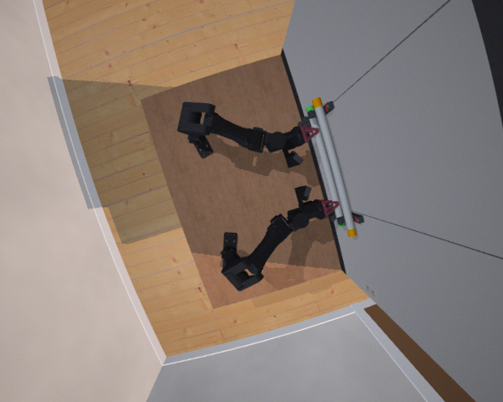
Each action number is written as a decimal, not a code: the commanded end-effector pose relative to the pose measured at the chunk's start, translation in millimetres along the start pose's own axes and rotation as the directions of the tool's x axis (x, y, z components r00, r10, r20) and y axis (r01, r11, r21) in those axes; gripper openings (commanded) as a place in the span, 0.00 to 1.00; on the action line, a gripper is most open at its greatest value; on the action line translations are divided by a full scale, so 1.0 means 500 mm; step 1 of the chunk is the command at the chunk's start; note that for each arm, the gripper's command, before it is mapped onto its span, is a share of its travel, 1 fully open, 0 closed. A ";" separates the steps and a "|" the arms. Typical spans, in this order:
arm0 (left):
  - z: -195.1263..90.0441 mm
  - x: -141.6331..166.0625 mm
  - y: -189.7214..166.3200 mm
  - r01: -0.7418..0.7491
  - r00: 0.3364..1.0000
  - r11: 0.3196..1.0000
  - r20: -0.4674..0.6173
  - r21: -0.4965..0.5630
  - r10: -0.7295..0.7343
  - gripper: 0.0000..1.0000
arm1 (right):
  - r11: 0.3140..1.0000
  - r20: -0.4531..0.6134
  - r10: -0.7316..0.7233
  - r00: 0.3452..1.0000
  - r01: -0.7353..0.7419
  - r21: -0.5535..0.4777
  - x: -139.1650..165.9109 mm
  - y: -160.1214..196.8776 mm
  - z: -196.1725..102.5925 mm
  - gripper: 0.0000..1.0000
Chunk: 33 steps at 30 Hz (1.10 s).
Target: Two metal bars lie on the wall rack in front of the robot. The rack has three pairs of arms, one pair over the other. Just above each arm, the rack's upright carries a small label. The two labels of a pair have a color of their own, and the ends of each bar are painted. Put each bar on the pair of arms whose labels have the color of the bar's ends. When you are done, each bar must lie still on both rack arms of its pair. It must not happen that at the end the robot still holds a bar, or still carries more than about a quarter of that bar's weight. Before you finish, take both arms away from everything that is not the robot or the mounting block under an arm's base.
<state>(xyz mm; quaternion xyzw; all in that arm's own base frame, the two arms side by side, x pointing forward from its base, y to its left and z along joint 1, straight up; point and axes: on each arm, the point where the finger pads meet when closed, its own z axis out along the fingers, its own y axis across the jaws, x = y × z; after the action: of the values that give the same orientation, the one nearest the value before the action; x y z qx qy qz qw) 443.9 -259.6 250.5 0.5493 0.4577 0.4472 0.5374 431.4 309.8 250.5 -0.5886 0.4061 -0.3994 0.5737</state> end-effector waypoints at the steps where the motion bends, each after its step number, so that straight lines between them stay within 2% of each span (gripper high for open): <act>1: 0.003 0.003 0.006 -0.001 1.000 1.000 0.004 -0.023 0.001 0.00 | 1.000 0.004 0.004 1.000 -0.004 0.023 0.003 -0.006 0.002 0.00; 4: 0.003 0.003 0.006 0.000 1.000 1.000 0.004 -0.023 0.001 0.01 | 1.000 0.004 0.004 1.000 -0.004 0.023 0.003 -0.006 0.002 0.02; 33: 0.003 0.003 0.006 0.000 1.000 1.000 0.004 -0.023 0.001 0.46 | 1.000 0.004 0.004 1.000 -0.004 0.023 0.003 -0.006 0.002 0.46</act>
<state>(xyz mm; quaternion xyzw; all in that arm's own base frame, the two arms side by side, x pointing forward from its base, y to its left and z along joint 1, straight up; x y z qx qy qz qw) 443.8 -260.4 250.9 0.5505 0.4523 0.4504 0.5381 431.2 310.6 250.5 -0.5889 0.4021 -0.4012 0.5750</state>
